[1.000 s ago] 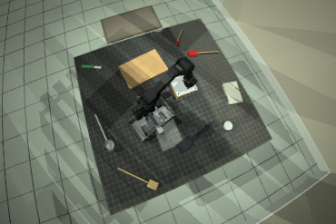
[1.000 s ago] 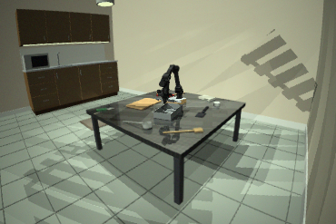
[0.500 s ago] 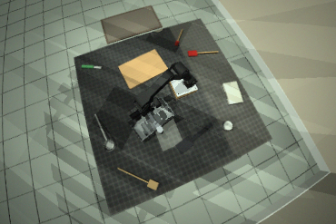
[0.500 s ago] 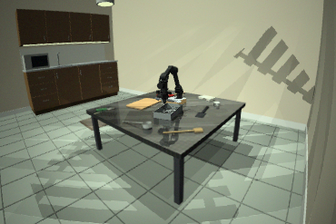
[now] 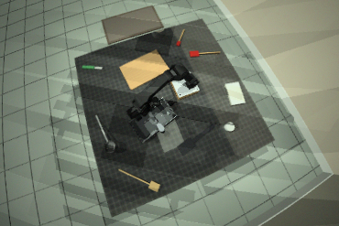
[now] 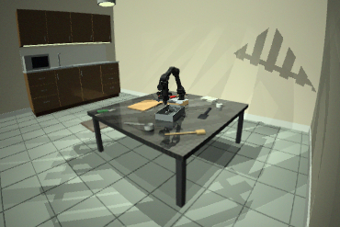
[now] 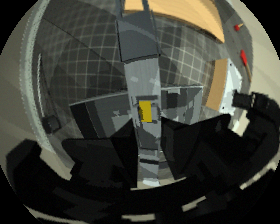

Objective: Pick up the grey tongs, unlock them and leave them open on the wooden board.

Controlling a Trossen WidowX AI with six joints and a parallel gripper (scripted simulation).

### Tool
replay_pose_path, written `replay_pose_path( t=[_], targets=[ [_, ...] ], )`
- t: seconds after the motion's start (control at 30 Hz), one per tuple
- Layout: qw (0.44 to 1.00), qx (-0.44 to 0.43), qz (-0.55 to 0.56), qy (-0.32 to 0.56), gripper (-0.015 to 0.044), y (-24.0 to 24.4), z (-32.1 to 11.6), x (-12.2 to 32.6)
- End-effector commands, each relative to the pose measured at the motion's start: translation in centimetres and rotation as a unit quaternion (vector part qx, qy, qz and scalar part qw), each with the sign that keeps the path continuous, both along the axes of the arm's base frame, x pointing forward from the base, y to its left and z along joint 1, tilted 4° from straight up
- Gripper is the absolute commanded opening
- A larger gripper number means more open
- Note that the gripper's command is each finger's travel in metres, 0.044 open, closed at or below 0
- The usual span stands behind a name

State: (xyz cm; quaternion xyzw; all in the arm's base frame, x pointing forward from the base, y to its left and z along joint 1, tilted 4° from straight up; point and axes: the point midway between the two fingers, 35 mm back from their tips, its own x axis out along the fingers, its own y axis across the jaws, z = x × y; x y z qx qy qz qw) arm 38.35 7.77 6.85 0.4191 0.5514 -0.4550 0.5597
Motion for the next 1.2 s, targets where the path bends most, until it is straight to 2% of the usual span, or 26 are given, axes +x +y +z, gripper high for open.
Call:
replay_pose_path(
  t=[0.0, 0.5, 1.0, 1.17],
  targets=[
    [1.0, -0.002, 0.023, 0.0, -0.015, -2.1, -0.1, 0.4],
    [0.985, 0.0, 0.174, 0.008, -0.015, -10.4, -0.6, 1.2],
    [0.946, 0.002, 0.324, 0.017, -0.015, -18.7, -1.0, 0.4],
    [0.941, 0.002, 0.338, 0.018, -0.015, -19.5, -1.1, 0.2]
  ],
)
